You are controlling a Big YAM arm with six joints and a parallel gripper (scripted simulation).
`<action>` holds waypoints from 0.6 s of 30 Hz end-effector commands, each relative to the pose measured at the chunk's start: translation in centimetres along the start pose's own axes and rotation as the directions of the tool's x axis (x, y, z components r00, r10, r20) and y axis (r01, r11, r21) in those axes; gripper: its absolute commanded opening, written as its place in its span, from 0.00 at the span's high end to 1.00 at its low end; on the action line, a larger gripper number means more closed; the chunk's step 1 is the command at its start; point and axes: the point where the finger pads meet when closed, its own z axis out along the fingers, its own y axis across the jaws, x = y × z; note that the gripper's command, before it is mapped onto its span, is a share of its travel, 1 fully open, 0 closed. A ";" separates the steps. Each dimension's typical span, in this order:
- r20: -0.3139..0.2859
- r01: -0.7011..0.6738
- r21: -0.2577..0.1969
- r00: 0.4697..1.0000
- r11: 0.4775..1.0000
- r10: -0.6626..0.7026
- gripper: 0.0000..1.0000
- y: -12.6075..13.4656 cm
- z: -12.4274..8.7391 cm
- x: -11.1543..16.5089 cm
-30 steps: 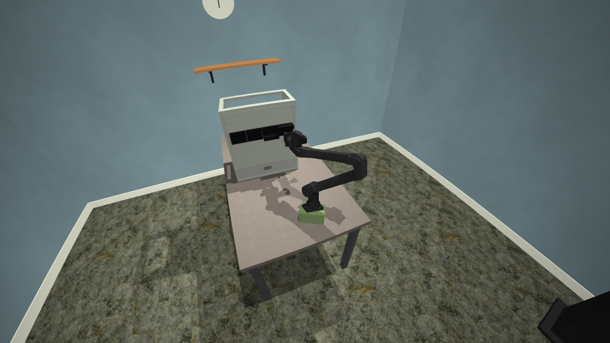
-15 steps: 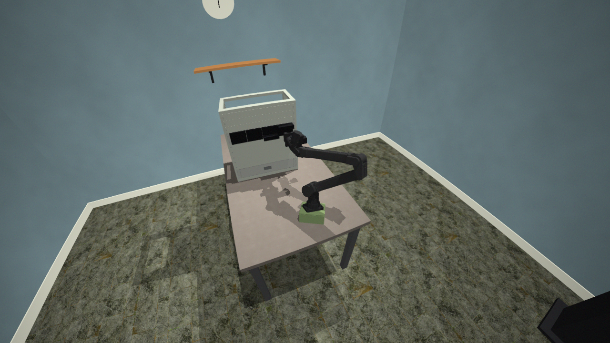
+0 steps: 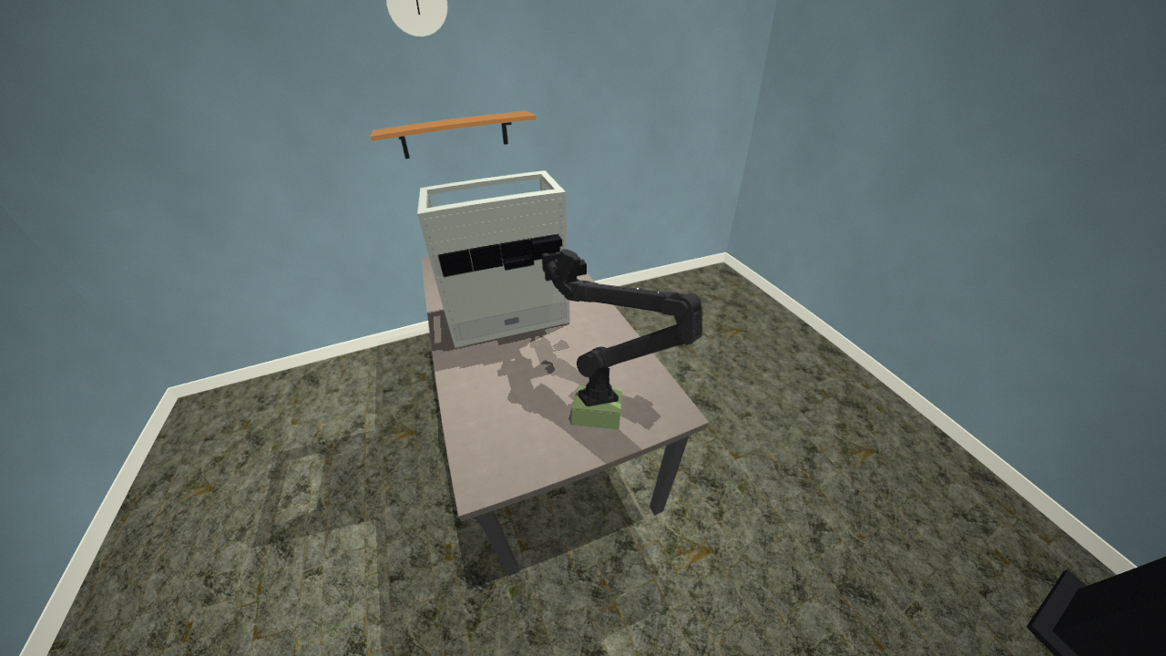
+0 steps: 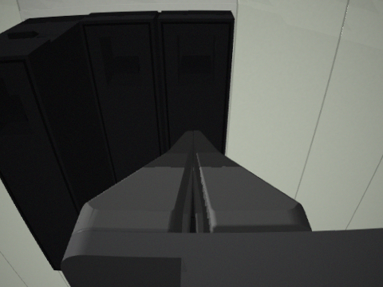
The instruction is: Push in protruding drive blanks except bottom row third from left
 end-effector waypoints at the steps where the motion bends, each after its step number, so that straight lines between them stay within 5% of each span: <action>1: 0.001 0.019 0.018 1.000 1.000 -0.019 1.00 -0.3 -0.8 0.1; 11: 0.012 -0.001 -0.002 1.000 1.000 0.001 1.00 0.1 -7.3 -0.2; 18: 0.011 -0.002 0.001 1.000 1.000 0.002 1.00 0.0 -9.1 -0.2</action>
